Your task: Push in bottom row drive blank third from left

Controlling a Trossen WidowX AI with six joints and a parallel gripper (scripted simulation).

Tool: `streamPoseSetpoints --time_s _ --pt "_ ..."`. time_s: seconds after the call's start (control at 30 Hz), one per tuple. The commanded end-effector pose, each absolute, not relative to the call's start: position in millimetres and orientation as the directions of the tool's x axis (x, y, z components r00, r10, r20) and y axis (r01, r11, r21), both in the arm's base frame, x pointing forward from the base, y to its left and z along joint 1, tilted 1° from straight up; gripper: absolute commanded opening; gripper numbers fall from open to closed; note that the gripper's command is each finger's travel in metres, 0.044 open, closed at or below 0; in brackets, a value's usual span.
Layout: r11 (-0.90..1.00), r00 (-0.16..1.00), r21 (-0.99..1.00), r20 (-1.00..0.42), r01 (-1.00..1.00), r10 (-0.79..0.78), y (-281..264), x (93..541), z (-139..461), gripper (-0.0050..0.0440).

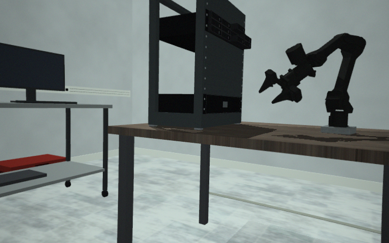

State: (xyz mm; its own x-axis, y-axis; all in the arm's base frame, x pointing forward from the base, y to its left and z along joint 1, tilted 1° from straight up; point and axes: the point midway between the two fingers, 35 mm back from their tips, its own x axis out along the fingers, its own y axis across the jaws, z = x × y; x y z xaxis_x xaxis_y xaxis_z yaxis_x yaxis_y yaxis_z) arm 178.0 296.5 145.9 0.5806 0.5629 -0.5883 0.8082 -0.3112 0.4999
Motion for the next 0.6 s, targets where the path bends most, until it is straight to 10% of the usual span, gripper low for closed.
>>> streamPoseSetpoints --time_s 0.0,0.57 --pt "-0.321 0.586 0.501 -0.572 0.804 0.574 298.2 178.7 153.6 0.04" --pt "-0.321 0.586 0.501 -0.572 0.804 0.574 298.2 178.7 153.6 0.044"
